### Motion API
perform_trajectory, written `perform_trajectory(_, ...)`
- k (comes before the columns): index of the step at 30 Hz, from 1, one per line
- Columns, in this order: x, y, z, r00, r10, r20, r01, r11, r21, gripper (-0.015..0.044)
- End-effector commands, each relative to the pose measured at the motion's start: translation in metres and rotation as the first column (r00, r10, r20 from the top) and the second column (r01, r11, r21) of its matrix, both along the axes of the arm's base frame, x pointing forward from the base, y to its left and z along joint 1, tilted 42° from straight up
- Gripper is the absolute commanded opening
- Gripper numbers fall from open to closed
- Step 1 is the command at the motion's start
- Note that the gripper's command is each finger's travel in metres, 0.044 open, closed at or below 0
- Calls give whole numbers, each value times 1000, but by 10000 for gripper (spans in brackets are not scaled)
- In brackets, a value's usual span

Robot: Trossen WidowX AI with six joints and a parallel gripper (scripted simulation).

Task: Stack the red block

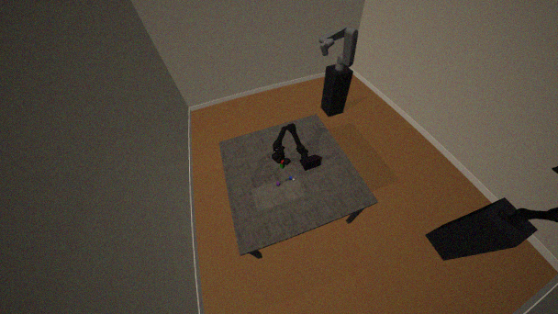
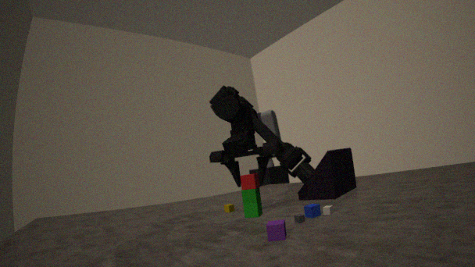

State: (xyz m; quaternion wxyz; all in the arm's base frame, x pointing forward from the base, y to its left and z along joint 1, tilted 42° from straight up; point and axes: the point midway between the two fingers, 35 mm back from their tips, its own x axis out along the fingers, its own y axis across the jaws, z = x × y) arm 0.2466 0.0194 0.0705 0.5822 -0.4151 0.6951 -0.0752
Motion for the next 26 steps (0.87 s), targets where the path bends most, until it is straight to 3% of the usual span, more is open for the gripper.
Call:
perform_trajectory(1, 0, 0, 0, 1000, 0, 0, 0, 1000, 0, 368)
perform_trajectory(4, 0, 0, 0, 1000, 0, 0, 0, 1000, 0, 440)
perform_trajectory(26, 0, 0, 0, 1000, 0, 0, 0, 1000, 0, 440)
